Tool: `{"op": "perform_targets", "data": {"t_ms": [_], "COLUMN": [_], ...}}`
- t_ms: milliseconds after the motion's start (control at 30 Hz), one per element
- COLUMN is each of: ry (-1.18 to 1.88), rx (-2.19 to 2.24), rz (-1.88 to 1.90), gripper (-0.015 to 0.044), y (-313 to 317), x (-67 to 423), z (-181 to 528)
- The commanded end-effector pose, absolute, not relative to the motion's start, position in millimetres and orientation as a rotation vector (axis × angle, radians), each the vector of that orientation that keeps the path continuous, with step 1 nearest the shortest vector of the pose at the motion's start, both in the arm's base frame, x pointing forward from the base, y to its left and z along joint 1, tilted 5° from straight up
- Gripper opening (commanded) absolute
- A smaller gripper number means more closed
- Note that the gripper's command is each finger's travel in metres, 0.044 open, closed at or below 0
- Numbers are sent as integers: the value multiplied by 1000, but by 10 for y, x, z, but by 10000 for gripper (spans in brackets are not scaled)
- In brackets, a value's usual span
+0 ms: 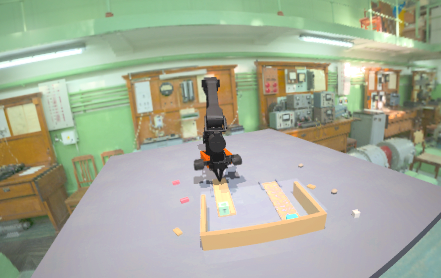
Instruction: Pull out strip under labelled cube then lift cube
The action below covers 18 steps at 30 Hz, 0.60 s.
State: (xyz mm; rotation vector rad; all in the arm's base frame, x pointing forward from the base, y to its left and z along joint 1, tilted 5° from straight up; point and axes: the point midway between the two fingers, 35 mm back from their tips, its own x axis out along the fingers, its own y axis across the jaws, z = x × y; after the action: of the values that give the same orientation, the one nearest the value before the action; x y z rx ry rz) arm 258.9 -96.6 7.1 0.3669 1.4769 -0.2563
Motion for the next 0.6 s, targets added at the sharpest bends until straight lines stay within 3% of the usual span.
{"op": "perform_targets", "data": {"t_ms": [0,567], "ry": [1499,1501], "rx": [371,372], "rz": [-259,-259], "gripper": [0,0], "y": [-924,-814], "x": [2486,2256], "z": [20,10]}}
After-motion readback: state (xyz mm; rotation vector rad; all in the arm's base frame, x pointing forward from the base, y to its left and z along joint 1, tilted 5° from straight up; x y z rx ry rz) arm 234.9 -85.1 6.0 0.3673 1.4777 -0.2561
